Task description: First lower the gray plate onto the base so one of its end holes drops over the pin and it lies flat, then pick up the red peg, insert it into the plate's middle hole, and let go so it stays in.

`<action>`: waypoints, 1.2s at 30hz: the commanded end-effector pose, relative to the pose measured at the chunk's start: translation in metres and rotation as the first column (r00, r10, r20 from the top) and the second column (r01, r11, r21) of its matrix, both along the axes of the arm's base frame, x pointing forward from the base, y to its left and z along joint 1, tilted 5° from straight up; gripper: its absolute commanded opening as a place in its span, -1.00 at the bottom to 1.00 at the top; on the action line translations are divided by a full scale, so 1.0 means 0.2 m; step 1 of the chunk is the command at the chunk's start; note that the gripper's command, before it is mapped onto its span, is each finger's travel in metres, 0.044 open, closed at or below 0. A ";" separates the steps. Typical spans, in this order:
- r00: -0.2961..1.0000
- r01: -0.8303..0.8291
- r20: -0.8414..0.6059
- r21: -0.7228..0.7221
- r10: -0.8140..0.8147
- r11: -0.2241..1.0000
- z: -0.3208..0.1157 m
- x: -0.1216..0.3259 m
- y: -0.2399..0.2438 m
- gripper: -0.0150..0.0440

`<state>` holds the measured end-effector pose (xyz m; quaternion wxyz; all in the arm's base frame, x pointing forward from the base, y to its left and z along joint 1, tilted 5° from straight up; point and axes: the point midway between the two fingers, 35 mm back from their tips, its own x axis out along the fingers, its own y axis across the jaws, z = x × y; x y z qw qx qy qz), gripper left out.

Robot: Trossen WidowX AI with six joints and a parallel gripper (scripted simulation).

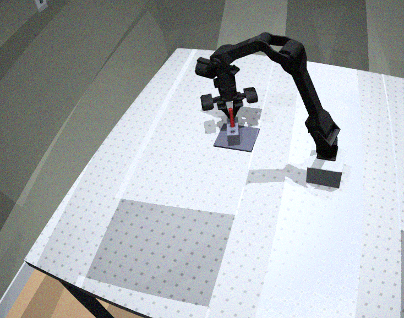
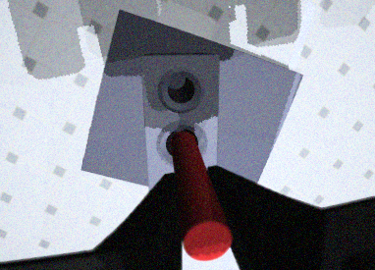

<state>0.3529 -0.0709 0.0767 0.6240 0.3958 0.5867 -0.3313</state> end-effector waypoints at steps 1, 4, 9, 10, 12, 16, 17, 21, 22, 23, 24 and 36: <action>1.000 -0.001 0.001 0.000 0.001 1.000 0.00 0.00 0.00 -0.49; 1.000 -0.001 0.001 0.000 0.001 1.000 0.00 0.00 0.00 -0.49; 1.000 0.000 0.000 0.000 0.000 1.000 0.00 0.00 0.00 -0.49; 1.000 0.000 0.000 0.000 0.000 1.000 0.00 0.00 0.00 -0.49; 1.000 0.000 0.000 0.000 0.000 1.000 0.00 0.00 0.00 -0.49; 1.000 0.000 0.000 0.000 0.000 1.000 0.00 0.00 0.00 -0.14; 1.000 0.000 0.000 0.000 0.000 1.000 0.00 0.00 0.00 -0.05; 1.000 0.000 0.000 0.000 0.000 1.000 0.00 0.00 0.00 0.02; 1.000 0.000 0.000 0.000 0.000 1.000 0.00 0.00 0.00 0.02; 1.000 0.000 0.000 0.000 0.000 1.000 0.00 0.00 0.00 0.02; 1.000 0.000 0.000 0.000 0.000 1.000 0.00 0.00 0.00 0.02; 1.000 -0.004 -0.001 0.003 0.004 1.000 0.03 -0.01 0.00 0.02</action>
